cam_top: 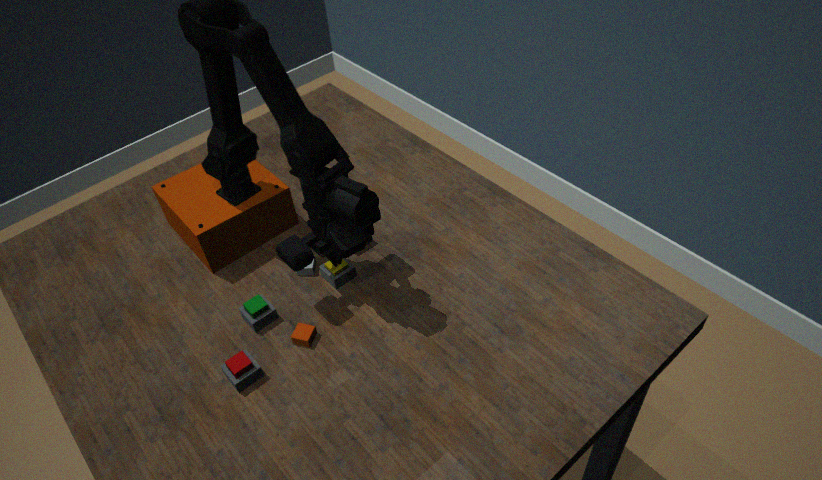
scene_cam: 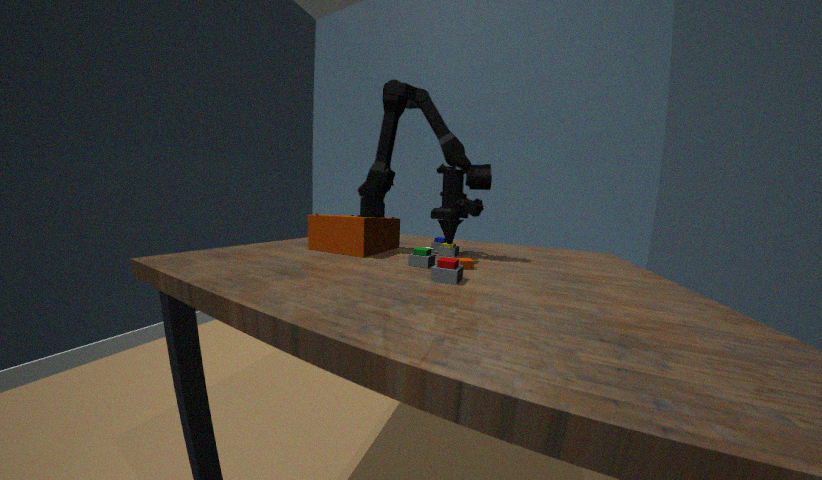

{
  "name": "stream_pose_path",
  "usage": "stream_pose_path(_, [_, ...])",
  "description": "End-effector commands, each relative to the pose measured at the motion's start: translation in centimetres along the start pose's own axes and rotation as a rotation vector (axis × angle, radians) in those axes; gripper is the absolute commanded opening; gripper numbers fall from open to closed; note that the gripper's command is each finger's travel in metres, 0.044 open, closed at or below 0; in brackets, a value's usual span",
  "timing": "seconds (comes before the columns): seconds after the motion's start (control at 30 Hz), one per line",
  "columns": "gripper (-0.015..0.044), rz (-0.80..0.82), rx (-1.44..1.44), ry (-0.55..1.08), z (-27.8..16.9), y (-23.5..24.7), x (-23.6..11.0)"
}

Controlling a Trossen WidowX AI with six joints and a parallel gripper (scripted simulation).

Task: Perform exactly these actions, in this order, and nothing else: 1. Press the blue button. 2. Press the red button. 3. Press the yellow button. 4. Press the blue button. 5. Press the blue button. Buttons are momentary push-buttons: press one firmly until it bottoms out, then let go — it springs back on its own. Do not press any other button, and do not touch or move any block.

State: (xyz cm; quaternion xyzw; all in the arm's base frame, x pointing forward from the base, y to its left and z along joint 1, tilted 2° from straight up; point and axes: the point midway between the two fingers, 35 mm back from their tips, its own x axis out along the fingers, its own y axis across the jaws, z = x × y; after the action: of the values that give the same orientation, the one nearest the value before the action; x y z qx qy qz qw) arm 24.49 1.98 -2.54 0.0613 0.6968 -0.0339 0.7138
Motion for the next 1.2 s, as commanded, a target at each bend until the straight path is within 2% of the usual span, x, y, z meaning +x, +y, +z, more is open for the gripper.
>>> stream_pose_path(0.0, [0.0020, -0.002, 0.005, 0.004, -0.1, 0.0, 0.2])
stream_pose_path(0.47, [0.0020, -0.002, 0.005, 0.004, -0.1, 0.0, 0.2])
stream_pose_path(0.6, [0.0020, -0.002, 0.005, 0.003, 0.0, 0.0, -2.9])
stream_pose_path(0.73, [0.0020, -0.002, 0.005, 0.003, 0.0, 0.0, -3.4])
stream_pose_path(0.9, [0.0020, -0.002, 0.005, 0.003, 0.0, 0.0, -9.0])
stream_pose_path(1.07, [0.0020, -0.002, 0.005, 0.003, -0.1, 0.2, -9.3])
stream_pose_path(1.17, [0.0020, 0.000, 0.005, 0.004, -1.3, 2.8, -9.3])
